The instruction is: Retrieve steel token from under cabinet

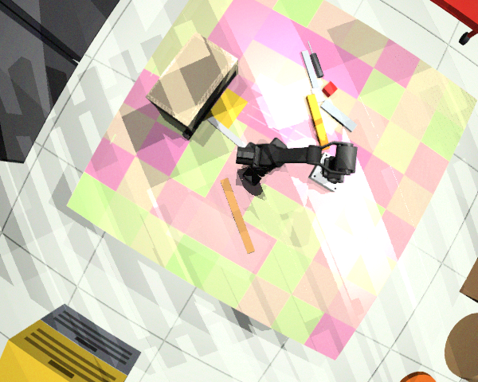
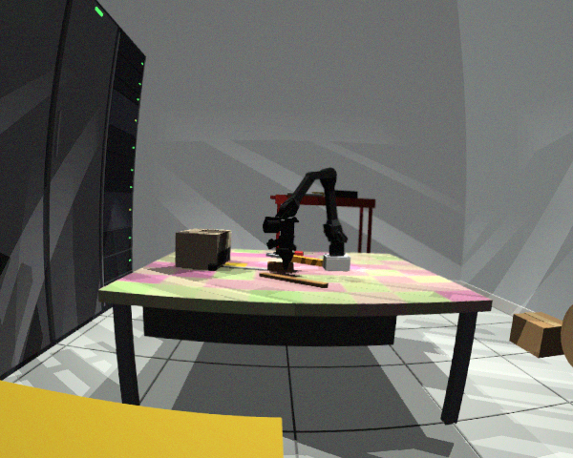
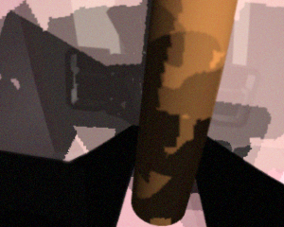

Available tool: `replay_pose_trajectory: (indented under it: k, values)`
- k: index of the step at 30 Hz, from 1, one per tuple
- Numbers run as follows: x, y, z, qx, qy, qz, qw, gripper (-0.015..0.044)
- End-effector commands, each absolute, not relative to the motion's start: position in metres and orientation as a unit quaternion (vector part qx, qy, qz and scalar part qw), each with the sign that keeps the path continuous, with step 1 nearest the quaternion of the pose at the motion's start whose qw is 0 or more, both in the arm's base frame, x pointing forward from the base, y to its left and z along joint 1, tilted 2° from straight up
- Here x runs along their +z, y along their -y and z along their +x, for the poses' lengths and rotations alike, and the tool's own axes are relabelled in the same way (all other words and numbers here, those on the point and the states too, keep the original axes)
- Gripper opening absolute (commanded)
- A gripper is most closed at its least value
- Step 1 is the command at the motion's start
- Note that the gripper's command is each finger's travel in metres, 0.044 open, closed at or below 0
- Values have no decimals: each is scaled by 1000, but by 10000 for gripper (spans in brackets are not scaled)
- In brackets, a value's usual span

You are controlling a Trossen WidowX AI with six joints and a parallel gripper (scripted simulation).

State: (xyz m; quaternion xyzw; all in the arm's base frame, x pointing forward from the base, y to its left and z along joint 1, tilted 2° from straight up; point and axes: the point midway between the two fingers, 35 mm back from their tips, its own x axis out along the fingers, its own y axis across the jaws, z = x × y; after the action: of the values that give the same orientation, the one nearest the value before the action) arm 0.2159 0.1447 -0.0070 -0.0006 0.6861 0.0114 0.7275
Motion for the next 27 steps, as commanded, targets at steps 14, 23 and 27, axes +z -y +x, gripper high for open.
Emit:
replay_pose_trajectory:
  k: [14,23,27]
  values:
    - [-6,-146,215,64,-684,-54,725,0]
    - [-5,-146,215,88,-681,-79,723,0]
    - [-5,-146,215,99,-680,-91,721,0]
